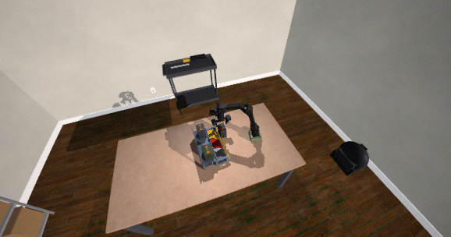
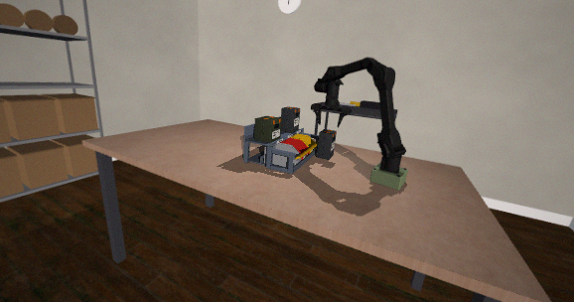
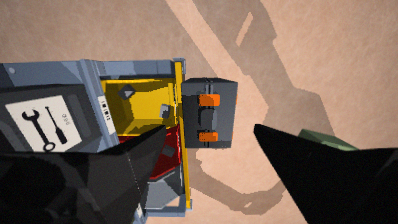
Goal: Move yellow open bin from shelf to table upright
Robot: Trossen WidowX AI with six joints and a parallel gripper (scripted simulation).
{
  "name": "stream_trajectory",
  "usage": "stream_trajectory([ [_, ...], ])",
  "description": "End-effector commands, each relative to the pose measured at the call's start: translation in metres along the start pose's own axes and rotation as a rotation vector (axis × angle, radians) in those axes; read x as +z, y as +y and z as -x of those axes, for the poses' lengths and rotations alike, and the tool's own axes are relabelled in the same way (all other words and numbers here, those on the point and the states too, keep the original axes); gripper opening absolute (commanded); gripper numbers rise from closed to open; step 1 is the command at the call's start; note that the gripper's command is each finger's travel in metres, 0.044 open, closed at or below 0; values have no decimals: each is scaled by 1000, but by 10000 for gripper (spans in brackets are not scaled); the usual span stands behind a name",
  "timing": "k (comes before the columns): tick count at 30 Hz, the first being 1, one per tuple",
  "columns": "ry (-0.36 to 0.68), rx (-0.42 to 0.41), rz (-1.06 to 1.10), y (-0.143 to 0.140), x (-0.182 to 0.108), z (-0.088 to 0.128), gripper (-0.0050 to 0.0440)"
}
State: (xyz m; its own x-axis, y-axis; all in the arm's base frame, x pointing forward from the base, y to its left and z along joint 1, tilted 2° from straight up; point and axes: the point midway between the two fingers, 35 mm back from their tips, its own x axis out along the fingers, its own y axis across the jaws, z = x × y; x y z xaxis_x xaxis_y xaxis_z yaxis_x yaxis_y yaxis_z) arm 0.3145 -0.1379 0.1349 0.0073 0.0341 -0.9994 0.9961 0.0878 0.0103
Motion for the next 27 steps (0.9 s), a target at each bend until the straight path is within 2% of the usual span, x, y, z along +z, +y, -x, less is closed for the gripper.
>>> stream_trajectory([
  [1,-6,25,-6,1,-1,-14,440],
  [12,-13,25,-1,1,0,-14,440],
  [16,-6,25,-6,1,-2,-26,440],
  [27,-6,25,-6,1,-2,-26,440],
])
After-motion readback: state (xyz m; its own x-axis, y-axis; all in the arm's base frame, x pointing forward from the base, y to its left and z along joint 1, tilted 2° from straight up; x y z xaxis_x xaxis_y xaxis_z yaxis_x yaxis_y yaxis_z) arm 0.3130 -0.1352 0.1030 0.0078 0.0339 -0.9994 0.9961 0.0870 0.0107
